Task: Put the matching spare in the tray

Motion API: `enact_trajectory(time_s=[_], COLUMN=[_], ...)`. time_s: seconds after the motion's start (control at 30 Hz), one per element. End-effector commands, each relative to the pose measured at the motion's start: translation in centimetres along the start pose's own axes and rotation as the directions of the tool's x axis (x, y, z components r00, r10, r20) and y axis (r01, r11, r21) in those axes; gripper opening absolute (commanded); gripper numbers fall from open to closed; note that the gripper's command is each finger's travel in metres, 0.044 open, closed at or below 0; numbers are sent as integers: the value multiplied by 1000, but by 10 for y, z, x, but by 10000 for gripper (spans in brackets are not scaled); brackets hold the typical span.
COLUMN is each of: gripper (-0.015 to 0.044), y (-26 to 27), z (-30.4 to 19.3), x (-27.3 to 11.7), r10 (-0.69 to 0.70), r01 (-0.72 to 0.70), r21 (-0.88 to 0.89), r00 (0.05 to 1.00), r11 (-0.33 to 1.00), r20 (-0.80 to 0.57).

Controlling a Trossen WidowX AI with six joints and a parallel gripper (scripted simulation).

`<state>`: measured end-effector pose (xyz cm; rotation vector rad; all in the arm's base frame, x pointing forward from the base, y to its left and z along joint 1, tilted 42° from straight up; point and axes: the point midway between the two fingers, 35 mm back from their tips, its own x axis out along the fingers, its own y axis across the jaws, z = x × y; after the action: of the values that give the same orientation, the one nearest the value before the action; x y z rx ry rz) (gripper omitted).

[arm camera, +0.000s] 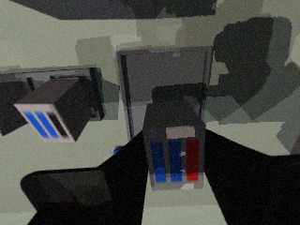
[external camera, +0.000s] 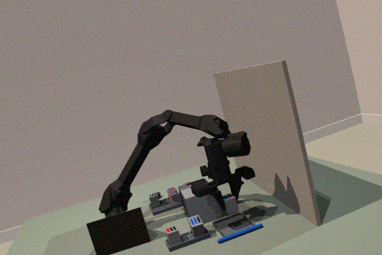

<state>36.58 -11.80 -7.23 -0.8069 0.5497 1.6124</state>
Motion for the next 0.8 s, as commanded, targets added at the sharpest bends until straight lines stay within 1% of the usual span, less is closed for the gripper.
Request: enact_trajectory(time_s=[0.0,0.77], gripper=[0,0], y=[0,1], z=[1,2], x=[5,22], r10=[-2,-2], r01=[2,2], r21=[4,4], r00=[1000,1000], r11=[1000,1000], r20=[5,6])
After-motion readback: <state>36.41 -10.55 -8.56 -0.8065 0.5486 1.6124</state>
